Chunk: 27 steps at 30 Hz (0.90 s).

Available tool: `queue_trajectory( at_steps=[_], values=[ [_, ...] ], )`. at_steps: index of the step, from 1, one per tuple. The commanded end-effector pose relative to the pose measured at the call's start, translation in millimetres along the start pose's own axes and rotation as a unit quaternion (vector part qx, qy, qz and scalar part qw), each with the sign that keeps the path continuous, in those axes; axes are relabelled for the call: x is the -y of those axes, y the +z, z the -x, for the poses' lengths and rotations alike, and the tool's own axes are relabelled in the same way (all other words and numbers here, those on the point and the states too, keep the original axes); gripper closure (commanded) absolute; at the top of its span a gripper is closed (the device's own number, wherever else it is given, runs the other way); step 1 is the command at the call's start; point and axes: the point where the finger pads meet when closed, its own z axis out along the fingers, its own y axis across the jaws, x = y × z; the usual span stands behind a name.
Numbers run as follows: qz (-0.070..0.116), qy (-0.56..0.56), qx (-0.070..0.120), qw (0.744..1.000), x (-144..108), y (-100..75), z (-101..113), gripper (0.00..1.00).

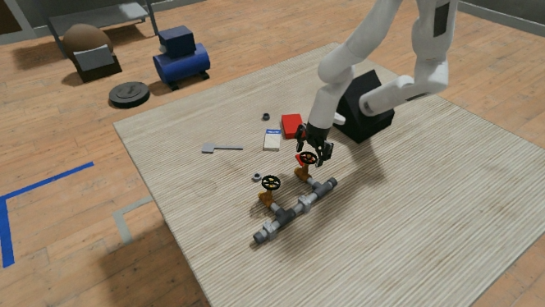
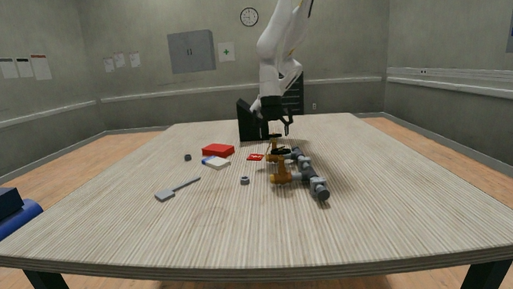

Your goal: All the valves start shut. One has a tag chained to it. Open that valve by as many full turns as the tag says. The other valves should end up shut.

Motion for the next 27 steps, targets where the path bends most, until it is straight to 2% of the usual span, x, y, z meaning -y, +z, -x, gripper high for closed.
queue_trajectory(
  at_steps=[1, 4, 9, 19, 21, 27],
  values=[
    [-0.001, 0.129, -0.024, 0.991, 0.2, -0.5, 0.4, 0.00],
    [-0.002, 0.152, -0.024, 0.988, 0.2, -0.5, 0.4, 0.00],
    [-0.004, 0.259, -0.023, 0.966, 0.2, -0.5, 0.4, 0.00],
    [-0.009, 0.442, -0.022, 0.897, 0.2, -0.5, 0.4, 0.00],
    [-0.009, 0.442, -0.022, 0.897, 0.2, -0.5, 0.4, 0.00],
    [-0.011, 0.528, -0.021, 0.849, 0.2, -0.5, 0.4, 0.00]
  ],
)
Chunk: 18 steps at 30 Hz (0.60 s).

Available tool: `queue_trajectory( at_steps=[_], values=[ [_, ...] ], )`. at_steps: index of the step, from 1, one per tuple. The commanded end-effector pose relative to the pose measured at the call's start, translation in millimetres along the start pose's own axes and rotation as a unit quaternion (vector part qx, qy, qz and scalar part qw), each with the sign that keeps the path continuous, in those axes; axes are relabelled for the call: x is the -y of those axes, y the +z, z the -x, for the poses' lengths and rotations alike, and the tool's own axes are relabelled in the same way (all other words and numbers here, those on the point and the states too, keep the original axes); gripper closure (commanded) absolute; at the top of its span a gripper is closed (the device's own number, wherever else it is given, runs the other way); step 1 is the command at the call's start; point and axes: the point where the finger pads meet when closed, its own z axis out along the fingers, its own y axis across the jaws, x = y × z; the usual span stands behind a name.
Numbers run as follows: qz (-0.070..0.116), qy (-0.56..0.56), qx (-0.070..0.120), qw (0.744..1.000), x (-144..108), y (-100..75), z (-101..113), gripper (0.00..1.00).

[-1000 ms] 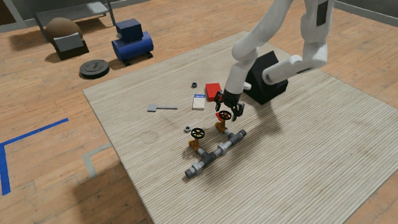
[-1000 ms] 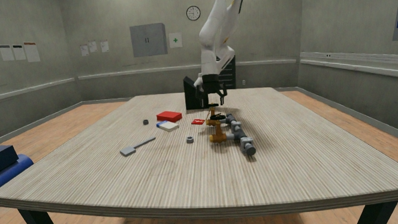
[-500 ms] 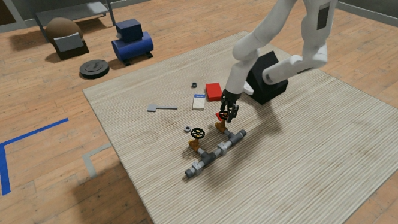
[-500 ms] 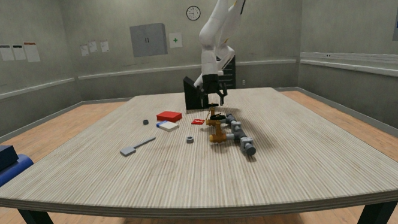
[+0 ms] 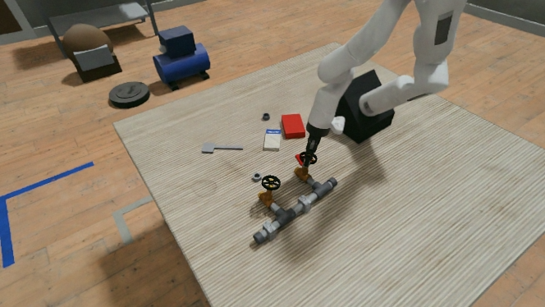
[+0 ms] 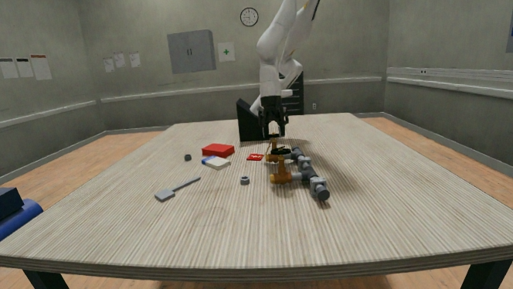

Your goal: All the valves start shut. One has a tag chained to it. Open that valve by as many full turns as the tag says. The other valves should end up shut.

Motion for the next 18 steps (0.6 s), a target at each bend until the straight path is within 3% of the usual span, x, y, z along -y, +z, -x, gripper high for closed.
queue_trajectory(
  at_steps=[1, 18],
  values=[
    [-0.015, 0.081, -0.012, 0.997, -0.5, -0.5, 0.8, 0.00],
    [-0.017, 0.237, -0.010, 0.971, -0.5, -0.6, 0.8, 0.00]
  ],
)
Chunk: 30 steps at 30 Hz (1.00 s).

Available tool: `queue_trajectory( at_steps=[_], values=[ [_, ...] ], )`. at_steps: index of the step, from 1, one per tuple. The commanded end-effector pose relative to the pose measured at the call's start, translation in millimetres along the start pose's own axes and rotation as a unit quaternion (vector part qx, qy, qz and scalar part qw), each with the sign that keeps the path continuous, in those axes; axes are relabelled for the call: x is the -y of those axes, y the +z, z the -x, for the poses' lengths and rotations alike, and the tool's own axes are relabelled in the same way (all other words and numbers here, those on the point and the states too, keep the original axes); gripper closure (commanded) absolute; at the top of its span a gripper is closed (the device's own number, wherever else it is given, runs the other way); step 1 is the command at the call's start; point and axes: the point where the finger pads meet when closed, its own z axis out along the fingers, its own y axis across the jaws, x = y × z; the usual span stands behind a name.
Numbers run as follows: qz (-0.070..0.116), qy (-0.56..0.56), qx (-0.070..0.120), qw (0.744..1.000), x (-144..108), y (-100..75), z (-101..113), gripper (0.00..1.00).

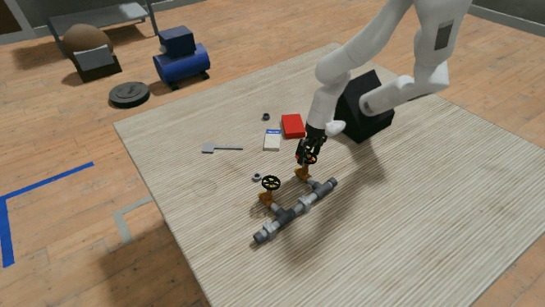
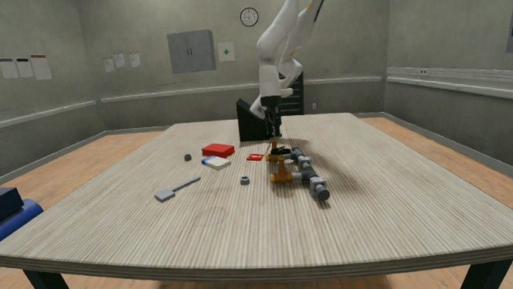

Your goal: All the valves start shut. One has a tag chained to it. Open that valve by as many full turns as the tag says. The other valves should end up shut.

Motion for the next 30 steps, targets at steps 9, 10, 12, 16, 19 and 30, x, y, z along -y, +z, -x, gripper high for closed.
queue_trajectory(
  at_steps=[9, 10, 12, 16, 19, 30],
  values=[
    [-0.005, 0.064, -0.001, 0.998, -0.6, -0.5, 0.4, 0.00],
    [-0.005, 0.064, -0.001, 0.998, -0.6, -0.5, 0.4, 0.00],
    [-0.005, 0.069, -0.001, 0.998, -0.6, -0.5, 0.4, 0.00],
    [-0.005, 0.074, -0.001, 0.997, -0.6, -0.5, 0.4, 0.00],
    [-0.005, 0.076, -0.001, 0.997, -0.6, -0.5, 0.4, 0.00],
    [-0.005, 0.076, -0.001, 0.997, -0.6, -0.5, 0.4, 0.33]
  ],
)
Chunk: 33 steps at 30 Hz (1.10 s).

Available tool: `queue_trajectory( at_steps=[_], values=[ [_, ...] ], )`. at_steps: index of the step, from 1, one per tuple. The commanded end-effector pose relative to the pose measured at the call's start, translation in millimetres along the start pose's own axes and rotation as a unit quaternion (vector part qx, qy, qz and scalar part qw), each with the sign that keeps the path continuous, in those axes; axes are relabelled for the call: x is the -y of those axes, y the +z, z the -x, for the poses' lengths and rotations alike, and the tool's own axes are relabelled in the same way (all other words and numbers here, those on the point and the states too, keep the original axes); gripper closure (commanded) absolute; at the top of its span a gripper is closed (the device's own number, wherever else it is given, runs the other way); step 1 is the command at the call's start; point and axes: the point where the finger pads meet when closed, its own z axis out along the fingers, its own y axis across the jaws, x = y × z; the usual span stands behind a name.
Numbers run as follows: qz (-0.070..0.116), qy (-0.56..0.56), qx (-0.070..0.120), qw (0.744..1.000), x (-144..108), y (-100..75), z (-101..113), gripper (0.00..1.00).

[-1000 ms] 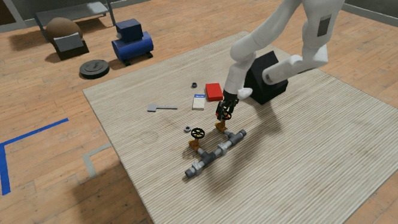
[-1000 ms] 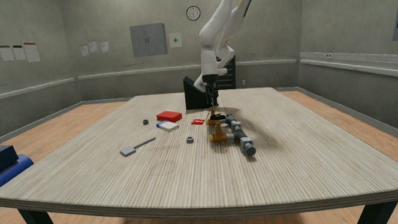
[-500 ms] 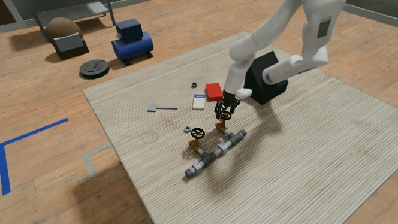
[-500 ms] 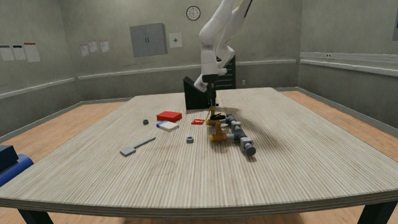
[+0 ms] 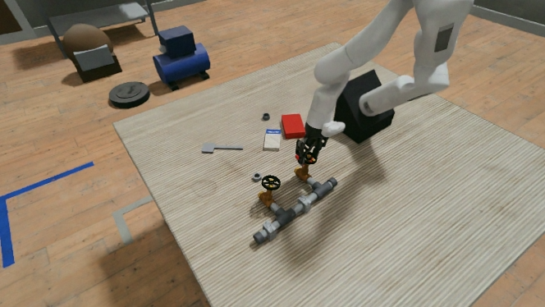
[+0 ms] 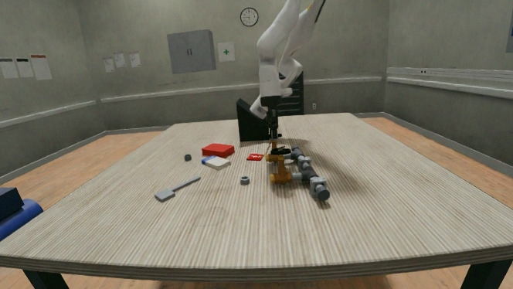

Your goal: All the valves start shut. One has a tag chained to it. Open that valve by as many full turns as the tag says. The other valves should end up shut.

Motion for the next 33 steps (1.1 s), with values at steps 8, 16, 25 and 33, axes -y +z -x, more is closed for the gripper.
queue_trajectory(
  at_steps=[8, 16, 25, 33],
  values=[
    [0.001, 0.000, 0.000, 1.000, -0.4, -0.5, 0.3, 0.33],
    [0.001, 0.000, 0.000, 1.000, -0.4, -0.5, 0.3, 0.33],
    [0.001, -0.004, 0.000, 1.000, -0.4, -0.4, 0.3, 0.33],
    [0.001, -0.018, 0.000, 1.000, -0.4, -0.4, 0.3, 0.33]
  ],
)
